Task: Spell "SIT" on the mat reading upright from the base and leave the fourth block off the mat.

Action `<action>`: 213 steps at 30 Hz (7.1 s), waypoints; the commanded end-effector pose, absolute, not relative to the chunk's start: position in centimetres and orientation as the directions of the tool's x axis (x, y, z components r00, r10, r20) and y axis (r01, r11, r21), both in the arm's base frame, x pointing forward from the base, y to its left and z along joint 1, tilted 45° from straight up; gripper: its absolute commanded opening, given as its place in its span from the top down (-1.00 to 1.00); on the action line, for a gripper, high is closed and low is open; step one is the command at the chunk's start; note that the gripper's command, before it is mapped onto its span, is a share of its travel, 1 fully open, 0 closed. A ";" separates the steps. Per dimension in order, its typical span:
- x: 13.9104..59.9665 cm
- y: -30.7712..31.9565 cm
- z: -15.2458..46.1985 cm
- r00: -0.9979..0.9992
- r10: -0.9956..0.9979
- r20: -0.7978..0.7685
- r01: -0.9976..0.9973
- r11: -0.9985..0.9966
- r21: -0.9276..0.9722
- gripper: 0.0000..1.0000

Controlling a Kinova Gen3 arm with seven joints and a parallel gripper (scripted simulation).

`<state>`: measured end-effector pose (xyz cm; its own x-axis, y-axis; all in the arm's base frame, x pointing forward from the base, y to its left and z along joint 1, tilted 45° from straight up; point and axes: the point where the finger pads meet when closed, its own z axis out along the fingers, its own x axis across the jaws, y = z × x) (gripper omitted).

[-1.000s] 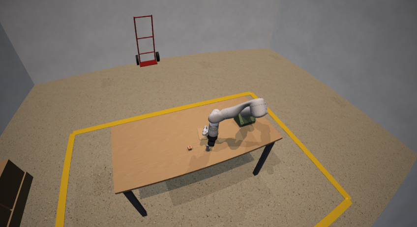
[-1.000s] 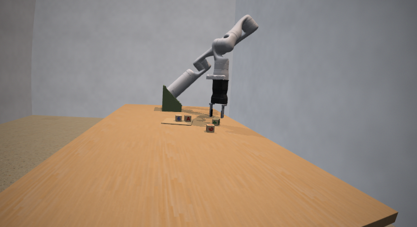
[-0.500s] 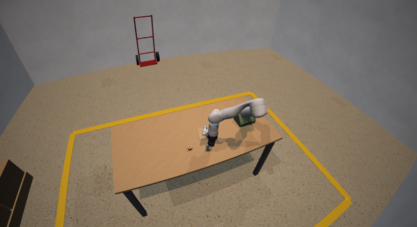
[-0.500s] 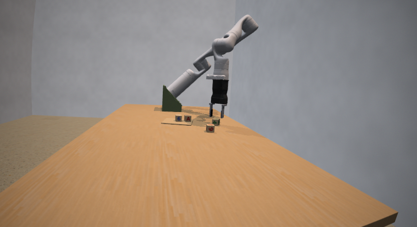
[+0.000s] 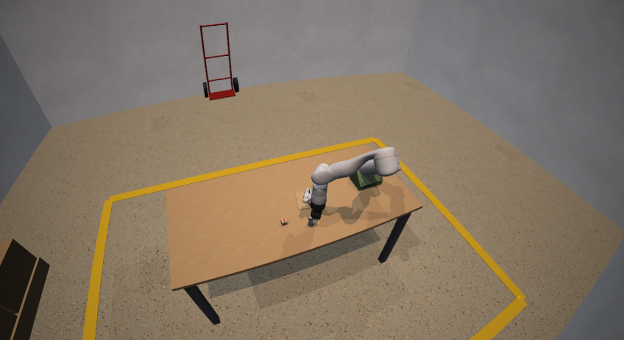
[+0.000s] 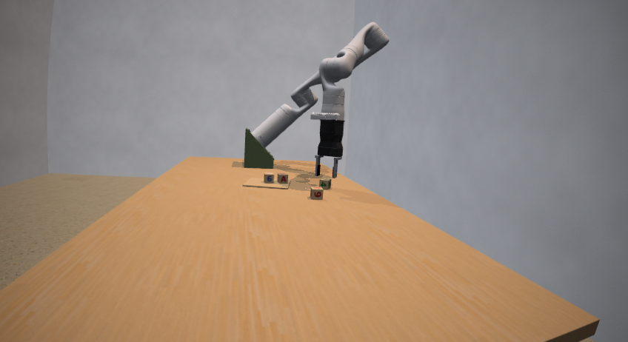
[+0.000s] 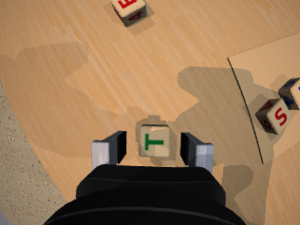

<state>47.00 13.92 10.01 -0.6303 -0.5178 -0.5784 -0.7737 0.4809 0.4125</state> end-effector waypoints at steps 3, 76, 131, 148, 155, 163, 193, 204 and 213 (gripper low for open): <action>47.1 14.0 10.0 -0.628 -0.517 -0.581 -0.775 0.480 0.411 -1.00; 47.3 16.6 7.4 -0.629 -0.517 -0.581 -0.775 0.480 0.411 -0.74; 47.3 16.2 7.9 -0.628 -0.517 -0.581 -0.775 0.480 0.411 -0.14; 47.0 9.8 14.6 -0.620 -0.519 -0.588 -0.781 0.479 0.401 -0.14; 46.7 9.6 14.5 -0.628 -0.517 -0.582 -0.776 0.479 0.411 -0.14; 46.7 9.6 14.5 -0.628 -0.517 -0.582 -0.776 0.479 0.411 -0.14; 46.7 9.6 14.5 -0.628 -0.517 -0.582 -0.776 0.479 0.411 -0.14; 46.3 5.2 10.5 -0.783 -0.399 -0.477 -0.618 0.587 0.524 -0.14; 43.9 -1.2 4.1 -0.948 -0.173 -0.267 -0.310 0.690 0.654 -0.14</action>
<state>44.79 0.70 6.23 -0.9105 -0.2469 -0.3317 -0.4074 0.6724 0.6180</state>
